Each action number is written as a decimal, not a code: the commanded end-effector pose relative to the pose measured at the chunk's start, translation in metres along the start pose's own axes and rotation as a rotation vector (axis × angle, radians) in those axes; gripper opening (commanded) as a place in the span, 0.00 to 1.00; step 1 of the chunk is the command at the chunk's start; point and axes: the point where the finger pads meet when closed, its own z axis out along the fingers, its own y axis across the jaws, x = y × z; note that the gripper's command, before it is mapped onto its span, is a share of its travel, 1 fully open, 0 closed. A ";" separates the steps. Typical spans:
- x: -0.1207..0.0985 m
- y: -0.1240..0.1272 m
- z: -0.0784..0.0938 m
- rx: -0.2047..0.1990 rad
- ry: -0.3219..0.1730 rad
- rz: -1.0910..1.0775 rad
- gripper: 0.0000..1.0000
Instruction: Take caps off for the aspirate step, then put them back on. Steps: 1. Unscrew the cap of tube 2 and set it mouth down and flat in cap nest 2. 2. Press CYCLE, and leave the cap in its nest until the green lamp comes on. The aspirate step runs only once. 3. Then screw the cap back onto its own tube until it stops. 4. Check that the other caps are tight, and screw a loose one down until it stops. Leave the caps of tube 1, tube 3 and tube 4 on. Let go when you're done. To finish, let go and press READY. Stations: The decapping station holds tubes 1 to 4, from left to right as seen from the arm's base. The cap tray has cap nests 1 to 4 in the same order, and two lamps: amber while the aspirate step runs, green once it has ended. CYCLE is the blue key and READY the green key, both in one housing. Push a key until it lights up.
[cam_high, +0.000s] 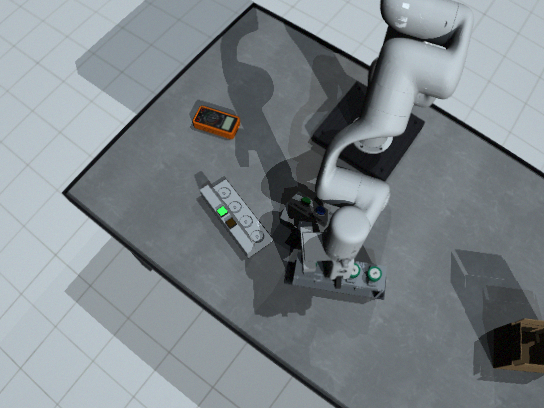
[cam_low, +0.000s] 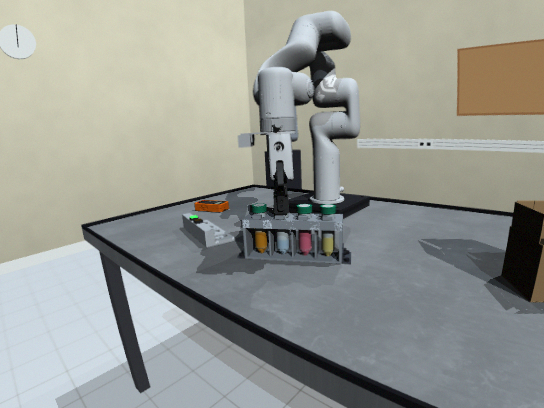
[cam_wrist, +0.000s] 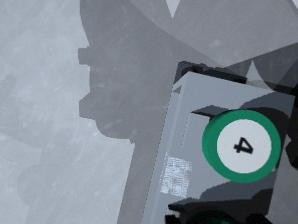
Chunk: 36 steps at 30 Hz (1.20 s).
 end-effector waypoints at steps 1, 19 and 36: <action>0.001 -0.002 -0.001 0.006 0.002 0.000 0.00; 0.001 -0.002 -0.001 0.006 0.002 0.140 0.00; 0.001 -0.002 -0.001 0.006 0.001 0.440 0.00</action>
